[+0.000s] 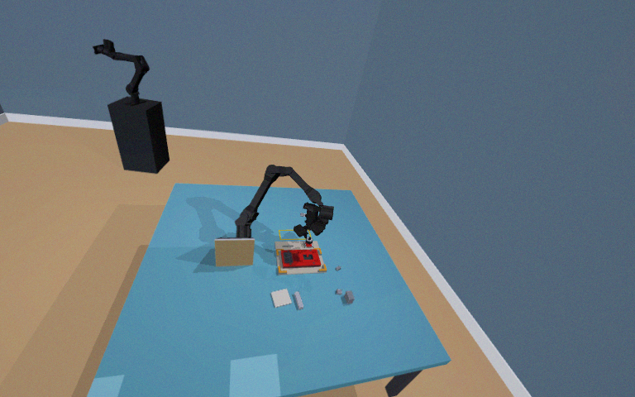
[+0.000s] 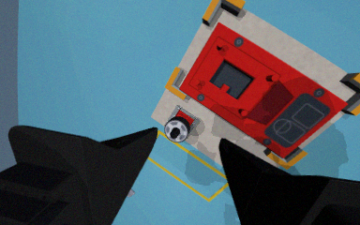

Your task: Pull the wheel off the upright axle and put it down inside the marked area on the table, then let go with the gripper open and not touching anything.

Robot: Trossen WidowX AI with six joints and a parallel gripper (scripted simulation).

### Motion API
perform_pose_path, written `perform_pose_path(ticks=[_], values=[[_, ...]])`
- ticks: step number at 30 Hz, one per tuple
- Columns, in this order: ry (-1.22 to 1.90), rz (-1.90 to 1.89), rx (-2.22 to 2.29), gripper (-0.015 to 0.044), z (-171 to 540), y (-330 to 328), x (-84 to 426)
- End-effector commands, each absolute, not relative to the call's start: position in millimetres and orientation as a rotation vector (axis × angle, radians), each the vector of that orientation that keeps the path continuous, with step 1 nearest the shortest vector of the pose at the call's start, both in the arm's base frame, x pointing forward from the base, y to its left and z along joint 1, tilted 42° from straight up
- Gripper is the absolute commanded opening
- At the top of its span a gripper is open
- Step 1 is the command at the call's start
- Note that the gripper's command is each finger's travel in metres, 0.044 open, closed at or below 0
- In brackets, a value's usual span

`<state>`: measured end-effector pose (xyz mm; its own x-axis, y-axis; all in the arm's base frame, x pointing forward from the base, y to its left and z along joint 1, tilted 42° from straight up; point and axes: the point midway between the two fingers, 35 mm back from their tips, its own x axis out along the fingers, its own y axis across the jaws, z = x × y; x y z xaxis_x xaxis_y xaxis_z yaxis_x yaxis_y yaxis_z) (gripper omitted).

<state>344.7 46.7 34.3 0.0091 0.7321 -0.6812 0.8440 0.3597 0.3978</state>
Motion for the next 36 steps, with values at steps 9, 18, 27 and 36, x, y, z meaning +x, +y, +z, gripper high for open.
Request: perform_pose_path(ticks=[9, 18, 27, 36], values=[[1.85, -0.654, 1.528, 0.03, 60, 76, 359], [1.849, -0.655, 1.528, 0.03, 54, 83, 358], [1.85, -0.653, 1.529, 0.03, 19, 117, 352], [1.852, -0.652, 1.53, 0.03, 8, 128, 347]])
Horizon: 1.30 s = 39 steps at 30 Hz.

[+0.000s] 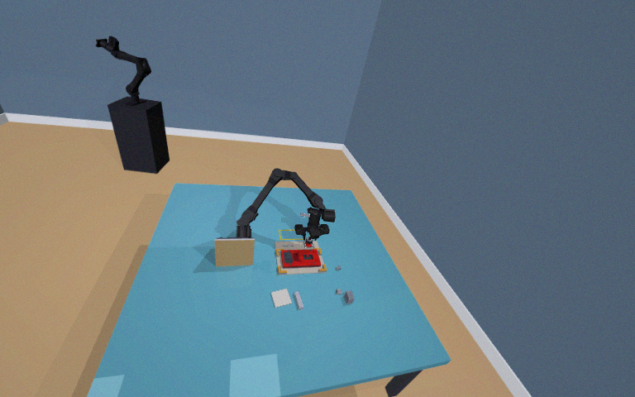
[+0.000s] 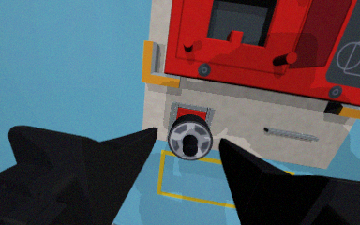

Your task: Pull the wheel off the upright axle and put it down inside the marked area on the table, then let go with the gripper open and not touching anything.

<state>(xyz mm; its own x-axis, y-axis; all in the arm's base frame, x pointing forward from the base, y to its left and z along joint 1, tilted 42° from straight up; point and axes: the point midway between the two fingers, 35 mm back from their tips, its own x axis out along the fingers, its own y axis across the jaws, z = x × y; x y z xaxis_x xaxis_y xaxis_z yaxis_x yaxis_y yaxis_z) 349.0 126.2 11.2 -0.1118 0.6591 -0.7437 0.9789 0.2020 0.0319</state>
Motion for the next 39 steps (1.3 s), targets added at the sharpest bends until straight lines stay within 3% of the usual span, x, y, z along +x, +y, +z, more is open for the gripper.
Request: perform_pose_path(ticks=[1, 4, 13, 19, 39], values=[[1.852, -0.652, 1.53, 0.03, 7.9, 127.8, 347.0], [1.844, -0.645, 1.526, 0.0221, 10.8, 126.2, 349.1], [1.844, -0.645, 1.526, 0.0161, 10.8, 126.2, 349.1], [1.845, -0.645, 1.526, 0.0004, 11.5, 125.4, 349.3], [1.845, -0.647, 1.527, 0.0, 16.2, 121.0, 350.3]])
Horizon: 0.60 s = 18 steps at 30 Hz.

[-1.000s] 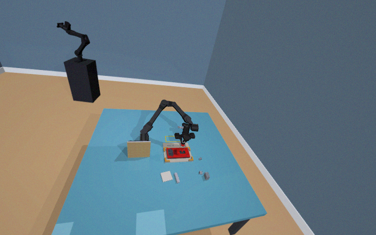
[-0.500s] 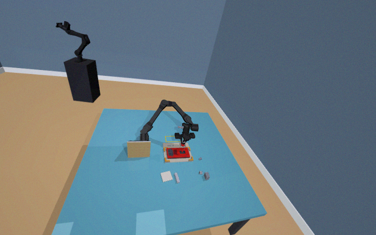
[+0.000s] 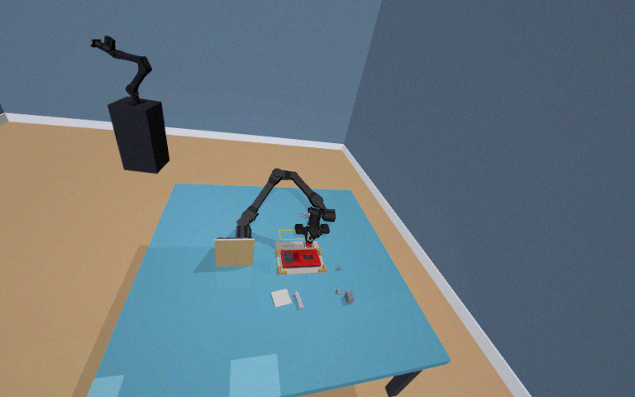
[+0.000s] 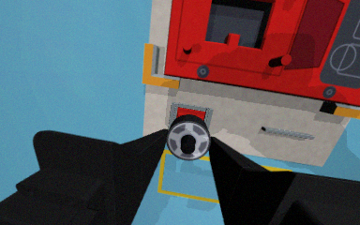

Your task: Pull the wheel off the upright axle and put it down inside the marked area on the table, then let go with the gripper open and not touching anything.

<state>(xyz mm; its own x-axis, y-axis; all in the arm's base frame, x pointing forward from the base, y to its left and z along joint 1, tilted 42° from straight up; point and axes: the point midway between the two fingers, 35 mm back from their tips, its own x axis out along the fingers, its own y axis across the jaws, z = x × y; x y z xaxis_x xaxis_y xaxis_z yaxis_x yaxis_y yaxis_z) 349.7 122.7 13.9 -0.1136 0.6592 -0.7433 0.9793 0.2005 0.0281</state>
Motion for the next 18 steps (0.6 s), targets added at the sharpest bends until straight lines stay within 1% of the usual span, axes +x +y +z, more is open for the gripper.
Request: perform_pose_path(ticks=[1, 18], values=[[1.845, -0.647, 1.527, 0.0, 16.5, 120.8, 350.4], [1.846, -0.648, 1.527, 0.0, 20.5, 117.1, 351.2]])
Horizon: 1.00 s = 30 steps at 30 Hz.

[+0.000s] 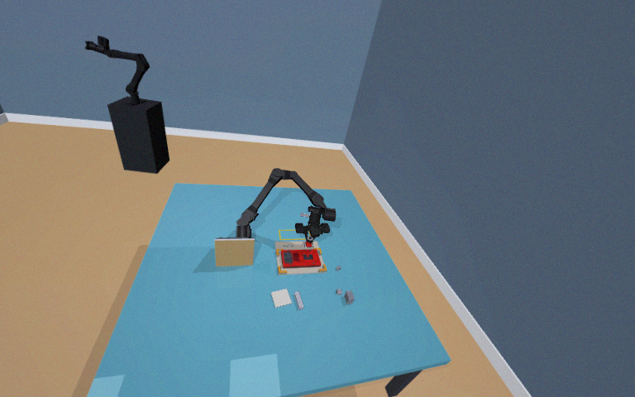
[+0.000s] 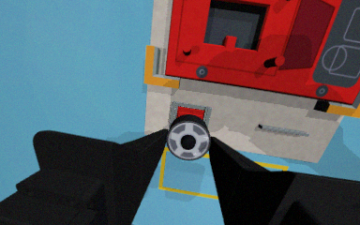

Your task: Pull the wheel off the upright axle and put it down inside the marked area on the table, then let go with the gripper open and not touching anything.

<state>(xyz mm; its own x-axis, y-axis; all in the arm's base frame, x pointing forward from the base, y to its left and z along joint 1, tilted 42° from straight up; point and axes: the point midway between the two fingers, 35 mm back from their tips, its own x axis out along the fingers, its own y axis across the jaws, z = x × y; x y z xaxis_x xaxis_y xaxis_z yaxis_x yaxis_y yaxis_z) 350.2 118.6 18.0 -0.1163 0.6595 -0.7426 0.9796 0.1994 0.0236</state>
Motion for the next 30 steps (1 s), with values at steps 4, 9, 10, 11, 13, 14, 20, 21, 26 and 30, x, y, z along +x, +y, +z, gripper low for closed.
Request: perform_pose_path(ticks=[4, 9, 10, 11, 13, 14, 20, 21, 26, 30], values=[[1.846, -0.649, 1.527, 0.0, 21.4, 116.2, 351.4], [1.847, -0.649, 1.527, 0.0, 22.6, 115.1, 351.6], [1.847, -0.649, 1.527, 0.0, 22.8, 114.9, 351.6], [1.847, -0.649, 1.527, 0.0, 23.1, 114.7, 351.7], [1.847, -0.649, 1.527, 0.0, 23.5, 114.2, 351.7], [1.847, -0.649, 1.527, 0.0, 23.8, 114.0, 351.8], [1.847, -0.65, 1.527, 0.0, 25.2, 112.7, 352.0], [1.847, -0.65, 1.527, 0.0, 25.5, 112.5, 352.0], [1.848, -0.65, 1.527, 0.0, 26.7, 111.4, 352.2], [1.848, -0.65, 1.527, 0.0, 27.6, 110.5, 352.4]])
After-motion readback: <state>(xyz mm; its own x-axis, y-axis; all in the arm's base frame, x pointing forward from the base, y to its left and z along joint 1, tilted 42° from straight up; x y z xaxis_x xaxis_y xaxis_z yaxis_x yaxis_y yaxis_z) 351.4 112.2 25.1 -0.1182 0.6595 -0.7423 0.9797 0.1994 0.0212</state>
